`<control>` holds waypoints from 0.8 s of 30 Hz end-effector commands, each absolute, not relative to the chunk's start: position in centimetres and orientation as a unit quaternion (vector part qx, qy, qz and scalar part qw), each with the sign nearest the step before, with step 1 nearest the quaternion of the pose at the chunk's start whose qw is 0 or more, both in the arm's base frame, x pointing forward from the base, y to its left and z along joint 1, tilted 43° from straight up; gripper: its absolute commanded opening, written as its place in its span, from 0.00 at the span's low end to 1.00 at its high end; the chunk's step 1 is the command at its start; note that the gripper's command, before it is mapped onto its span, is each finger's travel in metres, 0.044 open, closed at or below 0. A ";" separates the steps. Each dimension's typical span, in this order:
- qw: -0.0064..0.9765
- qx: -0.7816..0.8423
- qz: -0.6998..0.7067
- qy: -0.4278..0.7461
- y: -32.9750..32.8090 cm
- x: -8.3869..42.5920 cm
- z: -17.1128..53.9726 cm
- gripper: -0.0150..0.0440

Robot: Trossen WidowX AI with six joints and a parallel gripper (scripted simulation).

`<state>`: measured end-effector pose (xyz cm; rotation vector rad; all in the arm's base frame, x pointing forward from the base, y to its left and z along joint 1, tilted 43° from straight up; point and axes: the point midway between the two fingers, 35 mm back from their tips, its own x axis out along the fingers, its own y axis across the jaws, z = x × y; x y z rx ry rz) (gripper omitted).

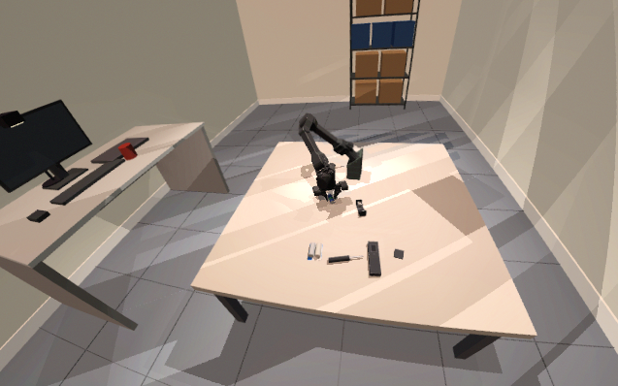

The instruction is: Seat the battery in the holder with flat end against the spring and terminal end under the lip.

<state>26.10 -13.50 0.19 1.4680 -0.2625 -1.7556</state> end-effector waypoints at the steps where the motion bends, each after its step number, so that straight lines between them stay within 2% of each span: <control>1: 0.407 0.579 -0.699 -0.102 -13.6 25.9 0.0 0.48; 9: 0.407 0.579 -0.699 -0.102 -13.6 25.9 0.0 0.39; 24: 0.417 0.572 -0.701 -0.087 -10.0 26.1 3.5 0.39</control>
